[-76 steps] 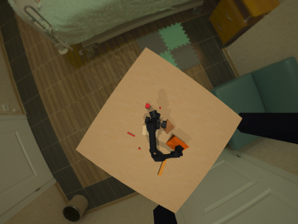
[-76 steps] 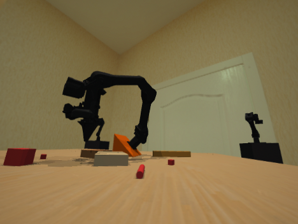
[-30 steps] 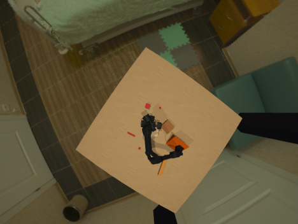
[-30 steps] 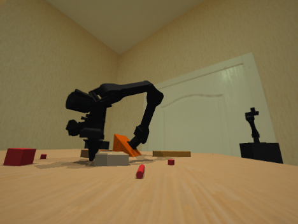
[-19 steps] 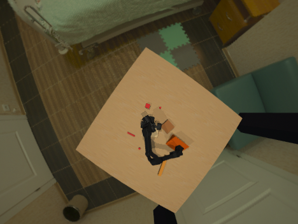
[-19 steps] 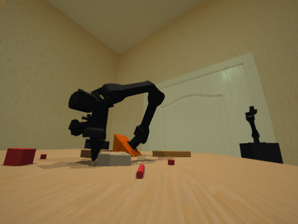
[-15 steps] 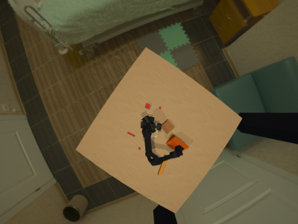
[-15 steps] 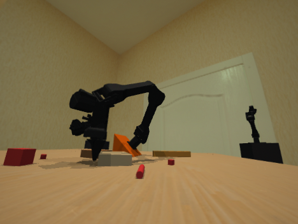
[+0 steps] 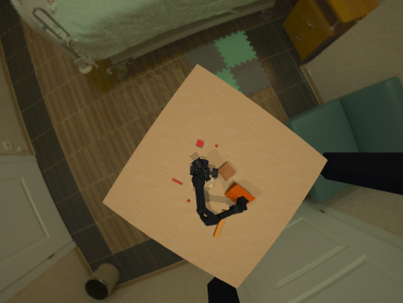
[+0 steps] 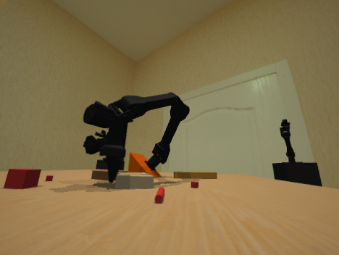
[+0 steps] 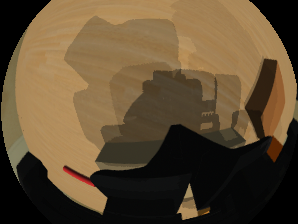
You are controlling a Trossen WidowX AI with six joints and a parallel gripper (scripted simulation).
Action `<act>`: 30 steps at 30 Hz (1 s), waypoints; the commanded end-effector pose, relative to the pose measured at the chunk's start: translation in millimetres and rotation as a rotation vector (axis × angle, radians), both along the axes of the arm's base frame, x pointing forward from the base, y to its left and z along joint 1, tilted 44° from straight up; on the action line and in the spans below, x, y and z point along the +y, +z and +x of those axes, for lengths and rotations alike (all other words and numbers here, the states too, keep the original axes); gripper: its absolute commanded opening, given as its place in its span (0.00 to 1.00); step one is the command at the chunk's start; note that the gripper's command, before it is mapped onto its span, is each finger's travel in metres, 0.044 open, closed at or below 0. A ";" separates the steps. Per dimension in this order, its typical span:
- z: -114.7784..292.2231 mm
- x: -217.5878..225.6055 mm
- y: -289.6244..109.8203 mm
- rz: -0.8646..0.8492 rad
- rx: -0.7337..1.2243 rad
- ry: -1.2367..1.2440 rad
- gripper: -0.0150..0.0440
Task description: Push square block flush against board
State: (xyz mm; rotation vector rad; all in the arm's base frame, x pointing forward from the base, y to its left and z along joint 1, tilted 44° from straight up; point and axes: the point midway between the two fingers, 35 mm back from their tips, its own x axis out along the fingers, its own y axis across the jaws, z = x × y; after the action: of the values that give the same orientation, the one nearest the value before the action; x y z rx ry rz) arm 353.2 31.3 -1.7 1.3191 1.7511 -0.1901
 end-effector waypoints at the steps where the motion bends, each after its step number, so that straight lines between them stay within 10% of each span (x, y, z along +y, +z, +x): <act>1: -4.1 4.7 3.9 0.006 0.006 -0.001 0.25; 30: -15.1 14.9 13.3 0.007 0.006 -0.001 0.25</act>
State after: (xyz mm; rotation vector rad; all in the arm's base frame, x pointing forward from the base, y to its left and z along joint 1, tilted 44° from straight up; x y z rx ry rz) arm 342.5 41.1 10.3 1.3222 1.7439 -0.1895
